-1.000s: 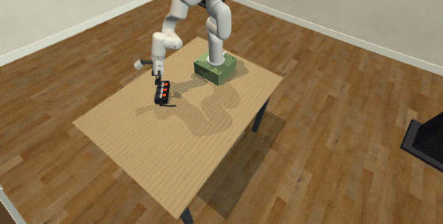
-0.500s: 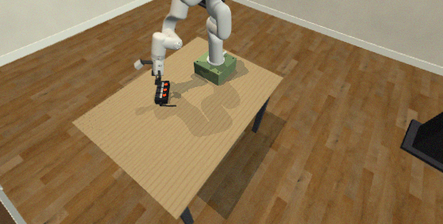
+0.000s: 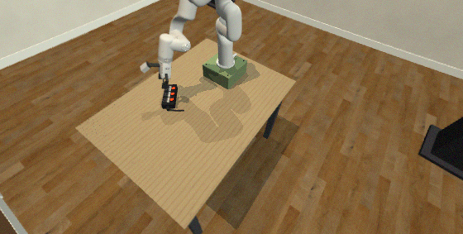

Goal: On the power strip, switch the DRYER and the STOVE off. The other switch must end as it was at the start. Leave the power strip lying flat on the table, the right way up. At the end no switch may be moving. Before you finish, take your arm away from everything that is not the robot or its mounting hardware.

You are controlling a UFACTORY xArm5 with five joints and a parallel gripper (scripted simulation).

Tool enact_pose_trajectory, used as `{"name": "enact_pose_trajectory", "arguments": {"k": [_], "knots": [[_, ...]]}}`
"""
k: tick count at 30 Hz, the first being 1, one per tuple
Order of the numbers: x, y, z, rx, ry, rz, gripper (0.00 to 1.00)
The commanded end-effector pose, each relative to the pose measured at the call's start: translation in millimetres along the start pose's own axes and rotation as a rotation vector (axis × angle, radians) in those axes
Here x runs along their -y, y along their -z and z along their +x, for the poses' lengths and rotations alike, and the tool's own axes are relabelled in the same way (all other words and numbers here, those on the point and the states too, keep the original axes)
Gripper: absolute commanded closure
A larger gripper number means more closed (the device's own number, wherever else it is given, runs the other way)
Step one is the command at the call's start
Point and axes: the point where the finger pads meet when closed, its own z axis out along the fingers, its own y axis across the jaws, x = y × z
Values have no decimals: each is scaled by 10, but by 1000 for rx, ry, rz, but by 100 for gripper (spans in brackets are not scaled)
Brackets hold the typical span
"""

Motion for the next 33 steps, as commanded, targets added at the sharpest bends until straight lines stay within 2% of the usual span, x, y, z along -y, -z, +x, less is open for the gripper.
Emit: {"name": "enact_pose_trajectory", "arguments": {"k": [1,25,27,30,32,33], "knots": [[3,7,15,-3,0,1,0],[4,8,14,-2,2,0,0],[27,22,2,19,35,-1,0],[125,113,-66,116,187,-1,0],[125,113,-66,116,187,-1,0],[166,167,-101,159,254,2,0]]}}
